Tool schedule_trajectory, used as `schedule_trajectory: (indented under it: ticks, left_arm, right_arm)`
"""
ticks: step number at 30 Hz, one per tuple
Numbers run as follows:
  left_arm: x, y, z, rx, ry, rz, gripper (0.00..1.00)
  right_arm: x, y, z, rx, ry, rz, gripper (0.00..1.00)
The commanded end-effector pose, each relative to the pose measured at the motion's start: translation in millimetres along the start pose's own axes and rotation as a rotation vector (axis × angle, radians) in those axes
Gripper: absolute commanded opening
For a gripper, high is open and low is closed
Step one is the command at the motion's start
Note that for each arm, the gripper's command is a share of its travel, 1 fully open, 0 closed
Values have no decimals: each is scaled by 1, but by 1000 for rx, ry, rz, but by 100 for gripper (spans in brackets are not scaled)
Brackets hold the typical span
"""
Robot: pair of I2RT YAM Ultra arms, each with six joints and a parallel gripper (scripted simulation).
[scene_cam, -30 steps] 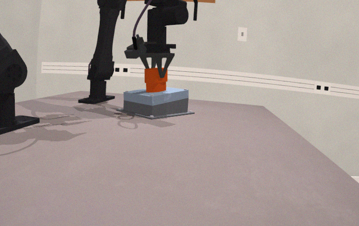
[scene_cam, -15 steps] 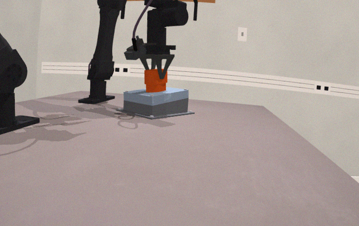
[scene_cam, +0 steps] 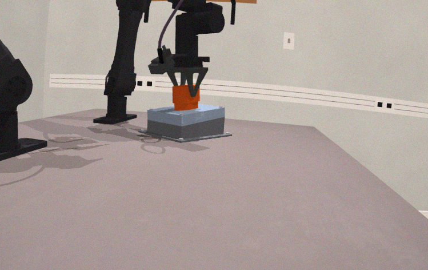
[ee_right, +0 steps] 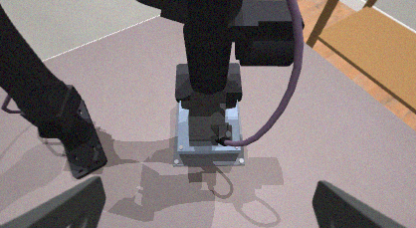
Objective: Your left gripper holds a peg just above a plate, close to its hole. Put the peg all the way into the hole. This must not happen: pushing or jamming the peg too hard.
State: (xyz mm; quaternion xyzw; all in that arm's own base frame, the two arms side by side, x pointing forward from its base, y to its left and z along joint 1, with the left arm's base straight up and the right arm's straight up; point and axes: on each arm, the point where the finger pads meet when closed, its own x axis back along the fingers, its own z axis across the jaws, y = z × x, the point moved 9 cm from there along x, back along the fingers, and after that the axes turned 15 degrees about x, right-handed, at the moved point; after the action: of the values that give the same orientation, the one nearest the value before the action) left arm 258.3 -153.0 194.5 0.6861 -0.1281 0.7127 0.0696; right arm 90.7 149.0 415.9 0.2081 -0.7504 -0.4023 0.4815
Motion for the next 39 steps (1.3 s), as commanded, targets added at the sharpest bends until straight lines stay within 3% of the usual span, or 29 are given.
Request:
schedule_trajectory:
  ticks: [1, 16, 18, 21, 24, 39]
  left_arm:
    - [7, -2, 1, 0, 44, -26, 39]
    - [-18, -1, 1, -3, 4, -17, 39]
    - [-11, -2, 3, 0, -2, -16, 39]
    - [-3, -1, 3, 2, 11, -19, 69]
    - [27, -2, -3, 8, 68, -26, 69]
    - [33, -2, 1, 4, 11, -20, 69]
  right_arm:
    - [5, -2, 0, -2, -2, 9, 100]
    - [5, -2, 0, -2, -2, 9, 100]
    - [5, -2, 0, -2, -2, 9, 100]
    - [5, -2, 0, -2, -2, 9, 100]
    - [5, -2, 0, -2, -2, 9, 100]
    - [5, -2, 0, -2, -2, 9, 100]
